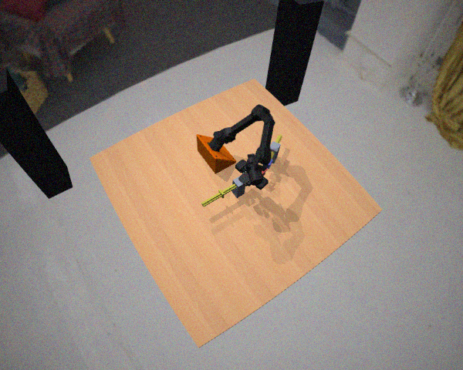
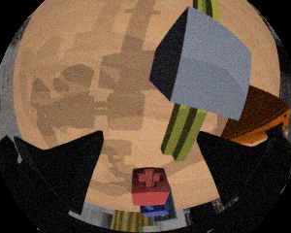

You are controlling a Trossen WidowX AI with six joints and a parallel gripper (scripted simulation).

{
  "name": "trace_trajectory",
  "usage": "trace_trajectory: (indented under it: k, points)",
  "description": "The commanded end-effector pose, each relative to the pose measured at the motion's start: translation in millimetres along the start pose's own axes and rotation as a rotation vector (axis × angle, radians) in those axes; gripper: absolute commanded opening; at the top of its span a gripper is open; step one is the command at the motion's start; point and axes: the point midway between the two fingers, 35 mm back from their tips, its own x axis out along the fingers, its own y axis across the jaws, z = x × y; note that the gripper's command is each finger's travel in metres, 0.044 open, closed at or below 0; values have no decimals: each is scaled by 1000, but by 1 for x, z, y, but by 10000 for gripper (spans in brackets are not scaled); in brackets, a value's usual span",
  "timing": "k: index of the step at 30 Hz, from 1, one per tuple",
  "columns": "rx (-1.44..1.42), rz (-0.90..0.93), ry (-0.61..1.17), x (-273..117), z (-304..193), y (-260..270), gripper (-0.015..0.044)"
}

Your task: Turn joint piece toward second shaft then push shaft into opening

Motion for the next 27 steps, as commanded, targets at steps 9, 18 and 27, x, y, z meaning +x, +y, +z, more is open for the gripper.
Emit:
trace_trajectory:
  k: [9,18,27]
  points:
    - [-2,6,8,6,-56,0,440]
    - [-1,5,9,11,-63,0,440]
    - [-1,5,9,25,-63,0,440]
